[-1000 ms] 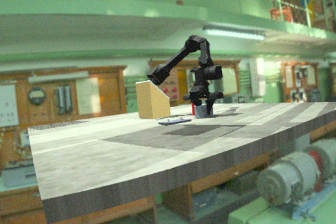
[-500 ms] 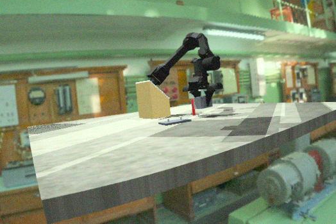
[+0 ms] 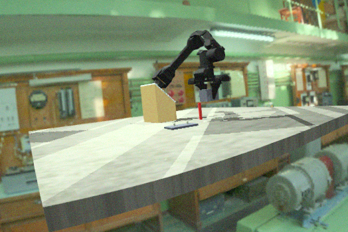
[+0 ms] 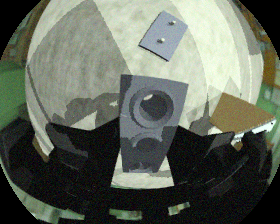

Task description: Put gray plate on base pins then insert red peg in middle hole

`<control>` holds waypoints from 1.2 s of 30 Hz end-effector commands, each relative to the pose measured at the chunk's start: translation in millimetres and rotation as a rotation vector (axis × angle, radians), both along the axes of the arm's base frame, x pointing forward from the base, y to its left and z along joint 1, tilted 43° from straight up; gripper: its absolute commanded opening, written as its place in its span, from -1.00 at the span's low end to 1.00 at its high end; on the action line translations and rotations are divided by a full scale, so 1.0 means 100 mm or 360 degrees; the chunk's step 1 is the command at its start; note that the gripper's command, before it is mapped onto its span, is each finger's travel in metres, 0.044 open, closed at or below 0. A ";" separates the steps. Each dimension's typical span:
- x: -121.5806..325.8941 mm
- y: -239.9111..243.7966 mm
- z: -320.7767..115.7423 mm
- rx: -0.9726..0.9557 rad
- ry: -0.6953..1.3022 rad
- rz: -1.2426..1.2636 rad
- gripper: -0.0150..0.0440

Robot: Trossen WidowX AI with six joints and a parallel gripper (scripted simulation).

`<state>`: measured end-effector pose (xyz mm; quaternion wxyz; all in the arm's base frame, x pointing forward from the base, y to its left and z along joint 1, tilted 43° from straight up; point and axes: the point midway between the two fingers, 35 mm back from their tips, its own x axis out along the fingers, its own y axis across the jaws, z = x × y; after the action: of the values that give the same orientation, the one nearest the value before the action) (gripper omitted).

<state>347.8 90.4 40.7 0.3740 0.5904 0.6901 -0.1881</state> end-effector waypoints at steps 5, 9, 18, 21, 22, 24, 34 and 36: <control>-0.02 -0.19 0.24 -0.0003 -0.0026 -0.0003 -0.49; -0.04 -0.27 0.34 0.0000 -0.0025 -0.0003 -0.49; -0.02 -0.32 0.26 -0.0002 -0.0001 -0.0030 -0.49; 0.01 -0.36 0.17 -0.0004 0.0020 -0.0054 -0.49; 0.02 -0.37 0.14 -0.0005 0.0026 -0.0062 -0.49; 0.03 -0.40 0.08 -0.0006 0.0040 -0.0077 -0.49; 0.09 -0.53 -0.21 -0.0012 0.0110 -0.0156 -0.49; 0.10 -0.55 -0.27 -0.0013 0.0124 -0.0172 -0.49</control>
<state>356.3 41.1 25.4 0.3467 0.6130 0.6743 -0.2221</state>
